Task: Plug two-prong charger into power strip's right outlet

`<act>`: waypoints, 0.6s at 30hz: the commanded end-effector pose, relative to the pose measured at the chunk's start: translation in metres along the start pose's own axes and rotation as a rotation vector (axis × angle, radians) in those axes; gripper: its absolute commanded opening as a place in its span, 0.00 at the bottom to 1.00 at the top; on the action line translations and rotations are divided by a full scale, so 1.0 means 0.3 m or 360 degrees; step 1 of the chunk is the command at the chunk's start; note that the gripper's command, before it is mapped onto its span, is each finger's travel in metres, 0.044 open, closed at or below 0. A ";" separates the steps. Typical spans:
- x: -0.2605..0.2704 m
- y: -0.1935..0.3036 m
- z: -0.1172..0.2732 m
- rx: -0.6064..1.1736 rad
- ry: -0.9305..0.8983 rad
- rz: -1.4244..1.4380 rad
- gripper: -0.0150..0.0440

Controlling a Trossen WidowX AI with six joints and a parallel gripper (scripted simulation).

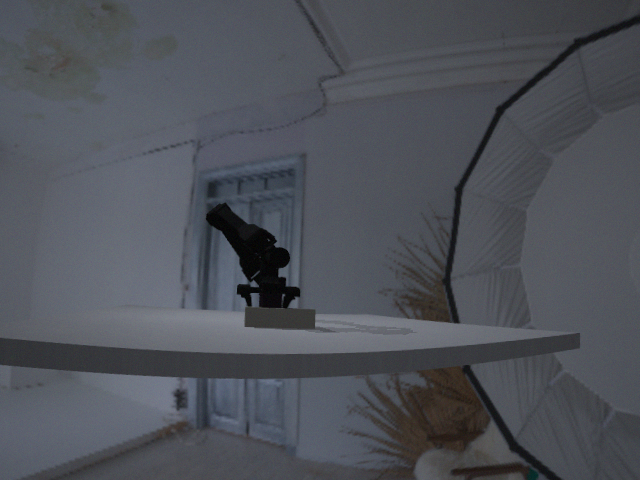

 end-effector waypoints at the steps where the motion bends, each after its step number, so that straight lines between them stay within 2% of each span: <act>1: -0.002 0.005 0.000 -0.0006 0.0001 -0.0005 1.00; 18: -0.006 0.021 -0.002 -0.0018 -0.0002 -0.0015 1.00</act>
Point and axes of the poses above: the point midway between the two fingers, 35 mm back from their tips, its own z axis back along the fingers, its own x axis across the jaws, y = z × x, the point moved 4 cm from there along z, back along the fingers, and after that the axes turned 14 degrees about -z, right-handed, at the moved point
